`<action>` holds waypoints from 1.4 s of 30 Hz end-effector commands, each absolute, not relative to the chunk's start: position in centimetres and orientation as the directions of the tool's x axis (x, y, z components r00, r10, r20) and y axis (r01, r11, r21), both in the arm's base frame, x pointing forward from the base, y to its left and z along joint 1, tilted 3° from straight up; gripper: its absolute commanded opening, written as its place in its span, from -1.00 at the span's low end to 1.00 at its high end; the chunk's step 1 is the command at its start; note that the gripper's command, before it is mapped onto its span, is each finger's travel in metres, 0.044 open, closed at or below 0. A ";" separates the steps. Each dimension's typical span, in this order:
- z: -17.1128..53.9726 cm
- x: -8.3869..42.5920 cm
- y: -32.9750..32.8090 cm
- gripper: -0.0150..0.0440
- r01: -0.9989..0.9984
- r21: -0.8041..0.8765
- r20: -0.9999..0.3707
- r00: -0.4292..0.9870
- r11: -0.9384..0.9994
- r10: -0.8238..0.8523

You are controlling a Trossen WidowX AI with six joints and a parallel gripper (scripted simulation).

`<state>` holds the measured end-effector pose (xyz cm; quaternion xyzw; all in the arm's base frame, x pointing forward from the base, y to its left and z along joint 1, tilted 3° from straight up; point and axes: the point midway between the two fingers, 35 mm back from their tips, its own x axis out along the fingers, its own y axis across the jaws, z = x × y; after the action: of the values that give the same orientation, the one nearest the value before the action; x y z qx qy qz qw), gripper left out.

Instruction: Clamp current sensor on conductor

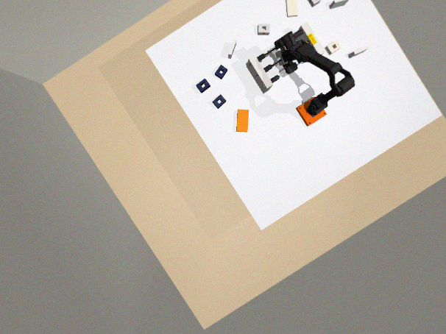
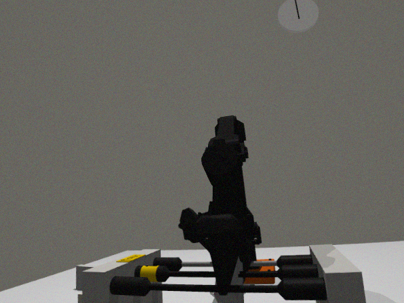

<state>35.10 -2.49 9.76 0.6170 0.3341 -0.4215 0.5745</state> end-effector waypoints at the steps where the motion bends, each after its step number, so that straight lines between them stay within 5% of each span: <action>1: 9.9 35.6 -2.6 1.00 0.887 0.447 -0.895 0.440 -0.115 -0.078; 10: 9.9 35.6 -2.6 1.00 0.887 0.447 -0.895 0.440 -0.115 -0.078; 33: 9.8 35.1 -2.5 0.47 0.897 0.427 -0.904 0.421 -0.117 -0.072; 42: 9.8 35.1 -2.5 -0.33 0.897 0.427 -0.904 0.421 -0.117 -0.072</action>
<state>34.99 -2.48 9.63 0.6157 0.3362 -0.4234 0.5733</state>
